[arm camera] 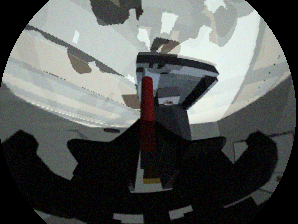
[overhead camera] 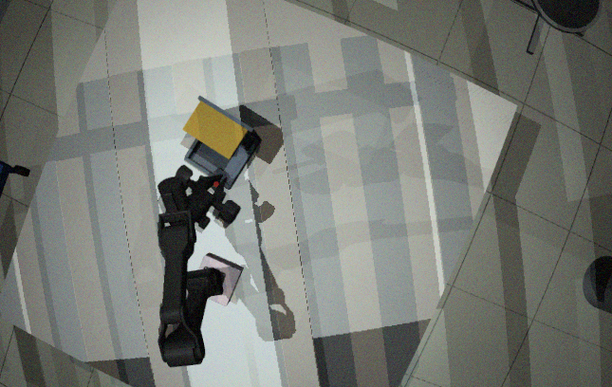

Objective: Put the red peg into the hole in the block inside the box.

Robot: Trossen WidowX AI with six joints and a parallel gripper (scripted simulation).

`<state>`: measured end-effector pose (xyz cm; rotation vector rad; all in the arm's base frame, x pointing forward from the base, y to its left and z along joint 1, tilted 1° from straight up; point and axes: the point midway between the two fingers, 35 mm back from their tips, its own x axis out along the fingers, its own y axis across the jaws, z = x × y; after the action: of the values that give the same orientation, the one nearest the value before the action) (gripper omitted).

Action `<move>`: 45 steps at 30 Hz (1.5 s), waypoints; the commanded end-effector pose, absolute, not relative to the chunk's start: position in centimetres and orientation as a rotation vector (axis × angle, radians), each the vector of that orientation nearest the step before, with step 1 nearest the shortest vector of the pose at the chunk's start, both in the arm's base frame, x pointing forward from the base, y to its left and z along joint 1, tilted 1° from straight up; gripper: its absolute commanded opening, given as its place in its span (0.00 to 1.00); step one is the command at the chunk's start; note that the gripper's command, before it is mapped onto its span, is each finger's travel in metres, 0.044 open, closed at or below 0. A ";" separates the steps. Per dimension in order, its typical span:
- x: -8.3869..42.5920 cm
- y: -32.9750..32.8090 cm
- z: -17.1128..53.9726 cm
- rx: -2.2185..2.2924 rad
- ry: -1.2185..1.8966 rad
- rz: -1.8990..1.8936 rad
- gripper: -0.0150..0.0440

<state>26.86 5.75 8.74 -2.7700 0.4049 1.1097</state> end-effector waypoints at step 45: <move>32.8 10.4 7.9 -2.790 0.355 1.101 0.25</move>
<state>32.23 10.38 7.84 -2.7875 0.3628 1.1007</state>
